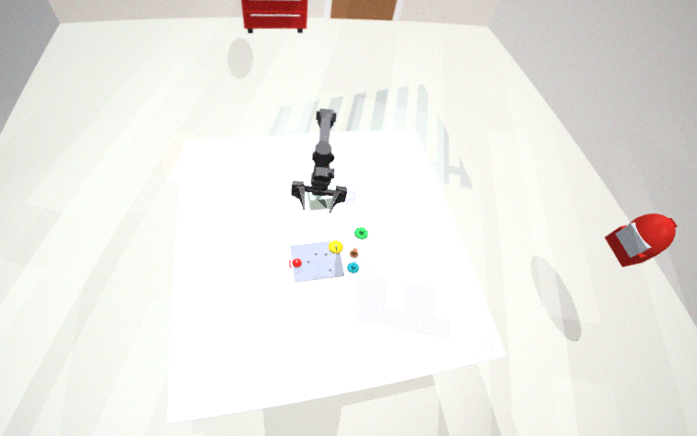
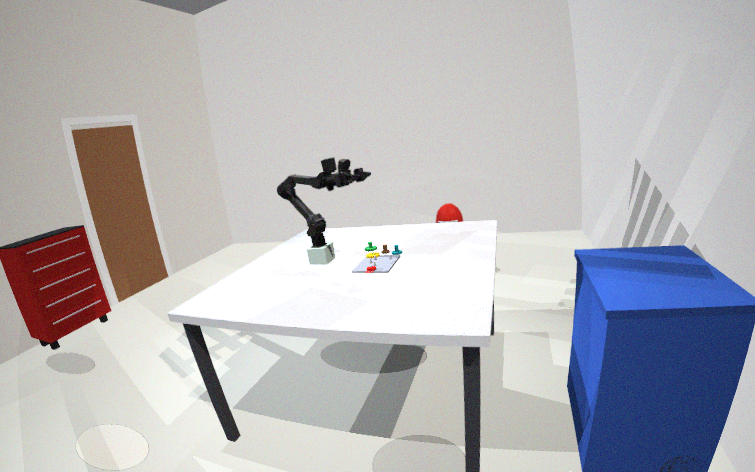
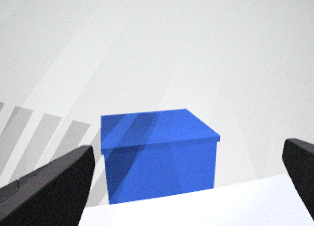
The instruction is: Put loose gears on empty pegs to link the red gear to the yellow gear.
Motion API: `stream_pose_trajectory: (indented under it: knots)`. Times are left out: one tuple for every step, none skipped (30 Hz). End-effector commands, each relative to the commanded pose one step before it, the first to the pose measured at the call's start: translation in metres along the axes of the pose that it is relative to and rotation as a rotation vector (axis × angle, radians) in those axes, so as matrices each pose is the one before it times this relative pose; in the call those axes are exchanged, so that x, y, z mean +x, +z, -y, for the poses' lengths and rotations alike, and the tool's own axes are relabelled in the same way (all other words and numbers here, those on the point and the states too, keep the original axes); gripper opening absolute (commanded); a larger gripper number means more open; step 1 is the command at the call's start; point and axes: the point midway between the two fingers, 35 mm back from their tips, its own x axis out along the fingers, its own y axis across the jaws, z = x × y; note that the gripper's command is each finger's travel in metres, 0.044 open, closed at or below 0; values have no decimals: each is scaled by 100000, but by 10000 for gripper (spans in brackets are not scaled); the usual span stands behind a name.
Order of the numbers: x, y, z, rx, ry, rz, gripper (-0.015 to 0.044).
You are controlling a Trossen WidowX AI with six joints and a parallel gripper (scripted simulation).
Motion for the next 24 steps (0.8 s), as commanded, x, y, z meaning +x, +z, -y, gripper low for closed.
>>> stream_pose_trajectory:
  knots:
    - [102, -205, -167, -376, 546, -930, 426]
    - [298, -613, -509, -1154, 1659, -2778, 440]
    - [486, -1007, -871, -2010, 2836, -4587, 440]
    - [591, -1198, -1104, -2608, 3580, -5536, 440]
    - [597, -1156, -1145, -2773, 3693, -5457, 440]
    - [602, -1111, -1182, -2935, 3792, -5374, 440]
    - [607, -1065, -1215, -3096, 3880, -5291, 440]
    - [612, -1019, -1244, -3255, 3956, -5210, 440]
    - [516, -823, -1497, -3272, 5342, -3326, 440]
    - [527, -778, -1390, -3180, 4853, -3465, 440]
    - [528, -738, -1091, -2872, 3532, -4060, 440]
    - [526, -701, -1058, -2899, 3377, -4060, 440]
    - [523, -666, -1032, -2937, 3256, -4055, 440]
    - [524, -635, -1040, -3033, 3275, -4015, 440]
    - [524, -605, -1047, -3127, 3288, -3977, 440]
    - [525, -575, -1051, -3217, 3297, -3941, 440]
    - [640, -610, -1282, -3944, 4023, -4660, 440]
    - [730, -658, -1479, -4696, 4627, -5321, 440]
    - [729, -603, -1477, -4848, 4608, -5275, 440]
    - [728, -550, -1471, -4989, 4581, -5237, 440]
    - [725, -497, -1460, -5118, 4546, -5207, 440]
    - [722, -445, -1447, -5235, 4505, -5185, 440]
    - [717, -396, -1429, -5340, 4459, -5171, 440]
    - [712, -347, -1409, -5431, 4409, -5165, 440]
